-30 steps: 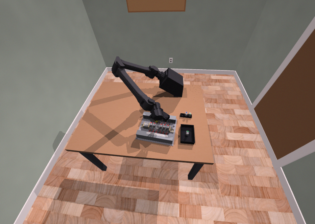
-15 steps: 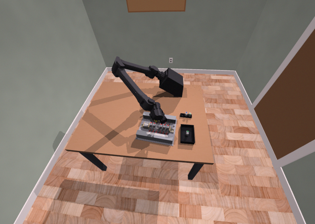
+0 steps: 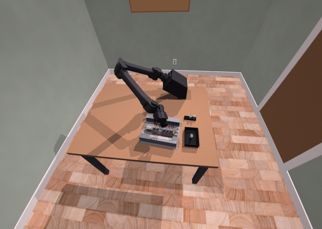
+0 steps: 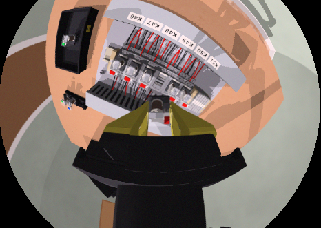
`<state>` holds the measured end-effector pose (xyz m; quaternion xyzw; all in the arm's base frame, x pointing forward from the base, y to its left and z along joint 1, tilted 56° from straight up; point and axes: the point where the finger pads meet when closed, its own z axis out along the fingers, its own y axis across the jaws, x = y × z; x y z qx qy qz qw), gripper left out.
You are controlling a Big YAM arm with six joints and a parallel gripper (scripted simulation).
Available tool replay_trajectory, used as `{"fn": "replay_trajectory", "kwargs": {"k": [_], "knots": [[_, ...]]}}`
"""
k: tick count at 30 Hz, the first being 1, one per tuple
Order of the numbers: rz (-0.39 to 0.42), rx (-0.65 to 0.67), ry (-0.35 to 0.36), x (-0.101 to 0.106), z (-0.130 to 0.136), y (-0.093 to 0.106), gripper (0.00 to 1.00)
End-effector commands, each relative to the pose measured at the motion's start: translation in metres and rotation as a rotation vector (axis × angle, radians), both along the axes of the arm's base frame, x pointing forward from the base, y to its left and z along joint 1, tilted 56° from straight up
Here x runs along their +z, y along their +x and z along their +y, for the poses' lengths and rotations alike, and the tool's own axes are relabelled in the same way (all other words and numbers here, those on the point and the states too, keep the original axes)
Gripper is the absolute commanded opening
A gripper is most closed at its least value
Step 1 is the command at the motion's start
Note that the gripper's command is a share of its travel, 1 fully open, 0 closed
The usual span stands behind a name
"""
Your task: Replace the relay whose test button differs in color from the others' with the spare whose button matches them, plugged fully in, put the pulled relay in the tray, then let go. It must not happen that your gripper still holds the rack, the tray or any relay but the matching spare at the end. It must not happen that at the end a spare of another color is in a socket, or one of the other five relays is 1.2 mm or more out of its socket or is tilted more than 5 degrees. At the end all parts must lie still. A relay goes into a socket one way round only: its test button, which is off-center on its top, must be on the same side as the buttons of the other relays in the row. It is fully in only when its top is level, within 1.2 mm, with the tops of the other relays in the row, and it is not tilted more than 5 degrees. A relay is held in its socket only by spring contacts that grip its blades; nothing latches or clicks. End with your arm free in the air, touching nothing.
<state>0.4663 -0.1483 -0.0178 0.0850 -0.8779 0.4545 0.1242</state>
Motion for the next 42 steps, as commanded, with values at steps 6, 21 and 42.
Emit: {"fn": "replay_trajectory", "kwargs": {"k": [6,21,42], "knots": [[-0.228,-0.14,-0.033,0.0133,-0.0087,0.014,0.0],[-0.376,-0.241,-0.058,0.0134,-0.0088,0.014,0.0],[-0.651,-0.429,-0.104,0.0134,-0.0088,0.0139,0.0]]}}
